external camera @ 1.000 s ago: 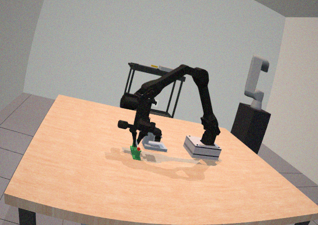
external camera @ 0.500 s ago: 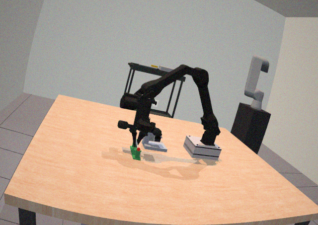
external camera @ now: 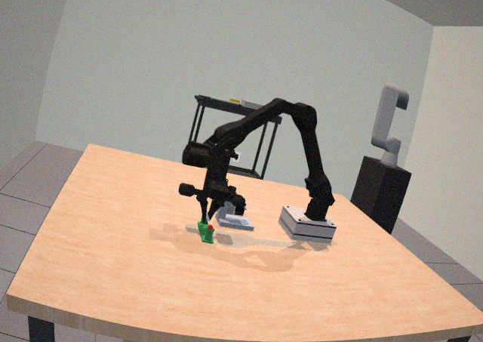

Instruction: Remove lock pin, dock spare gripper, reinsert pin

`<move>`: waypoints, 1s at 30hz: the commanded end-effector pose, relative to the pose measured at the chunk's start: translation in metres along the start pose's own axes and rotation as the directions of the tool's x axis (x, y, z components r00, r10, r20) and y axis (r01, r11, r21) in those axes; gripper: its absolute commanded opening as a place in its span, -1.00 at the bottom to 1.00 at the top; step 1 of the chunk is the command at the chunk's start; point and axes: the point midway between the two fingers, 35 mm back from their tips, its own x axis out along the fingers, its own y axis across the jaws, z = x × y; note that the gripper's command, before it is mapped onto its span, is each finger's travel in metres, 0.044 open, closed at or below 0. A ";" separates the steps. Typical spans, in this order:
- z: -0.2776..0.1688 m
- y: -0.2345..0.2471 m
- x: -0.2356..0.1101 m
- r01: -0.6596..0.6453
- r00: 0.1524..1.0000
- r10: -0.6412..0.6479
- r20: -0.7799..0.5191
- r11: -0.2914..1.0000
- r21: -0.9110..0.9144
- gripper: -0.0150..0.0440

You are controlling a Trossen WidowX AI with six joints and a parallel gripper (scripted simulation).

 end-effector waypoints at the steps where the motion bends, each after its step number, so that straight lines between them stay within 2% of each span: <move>1: 0.000 0.000 0.000 0.000 1.000 0.000 0.000 1.000 0.000 -0.22; 10: 0.000 0.000 0.000 0.000 1.000 0.000 0.000 1.000 0.000 0.58; 15: 0.002 0.001 -0.014 -0.006 1.000 0.006 -0.001 1.000 0.001 1.00; 30: 0.005 0.004 -0.046 -0.027 1.000 0.027 -0.006 1.000 0.004 1.00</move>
